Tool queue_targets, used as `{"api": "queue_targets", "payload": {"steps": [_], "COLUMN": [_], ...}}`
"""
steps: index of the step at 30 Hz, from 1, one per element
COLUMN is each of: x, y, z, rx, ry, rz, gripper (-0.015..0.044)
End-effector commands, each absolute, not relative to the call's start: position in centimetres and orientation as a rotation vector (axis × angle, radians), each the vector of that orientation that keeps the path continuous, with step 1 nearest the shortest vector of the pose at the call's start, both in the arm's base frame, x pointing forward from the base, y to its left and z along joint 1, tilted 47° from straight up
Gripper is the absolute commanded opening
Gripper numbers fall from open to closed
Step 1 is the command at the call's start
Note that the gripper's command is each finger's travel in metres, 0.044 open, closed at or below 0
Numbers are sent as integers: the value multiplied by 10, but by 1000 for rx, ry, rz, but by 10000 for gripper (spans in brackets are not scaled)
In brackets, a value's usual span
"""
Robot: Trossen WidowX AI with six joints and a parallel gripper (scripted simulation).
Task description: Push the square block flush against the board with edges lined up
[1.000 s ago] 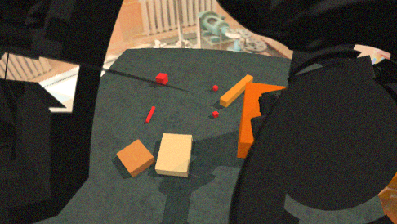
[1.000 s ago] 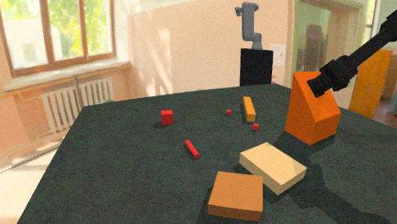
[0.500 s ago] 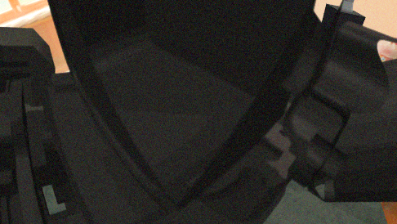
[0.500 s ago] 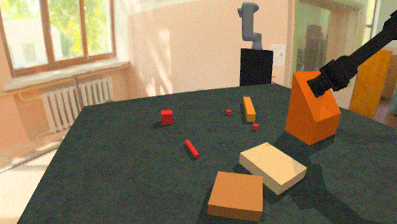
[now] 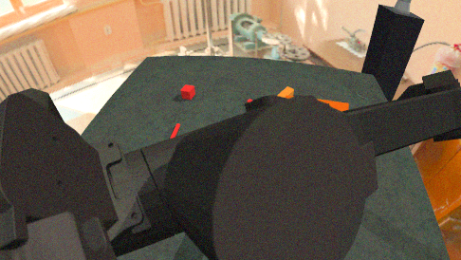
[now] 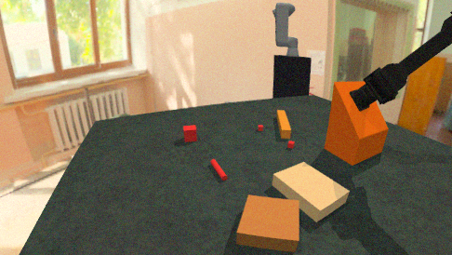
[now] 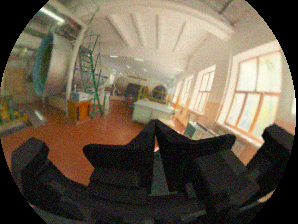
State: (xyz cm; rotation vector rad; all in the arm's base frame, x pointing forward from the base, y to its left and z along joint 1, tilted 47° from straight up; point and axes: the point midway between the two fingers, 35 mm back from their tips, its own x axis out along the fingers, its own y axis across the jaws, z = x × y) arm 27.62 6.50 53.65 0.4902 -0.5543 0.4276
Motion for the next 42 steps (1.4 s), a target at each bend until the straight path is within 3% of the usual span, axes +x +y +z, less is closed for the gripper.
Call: {"api": "queue_targets", "payload": {"steps": [1, 22, 42], "x": [305, 372, 355], "y": [76, 113, 135], "z": [504, 350, 195], "rx": [364, -155, -527], "ry": [-434, 41, 409], "rz": [413, 529, 925], "gripper": [0, 0, 0]}}
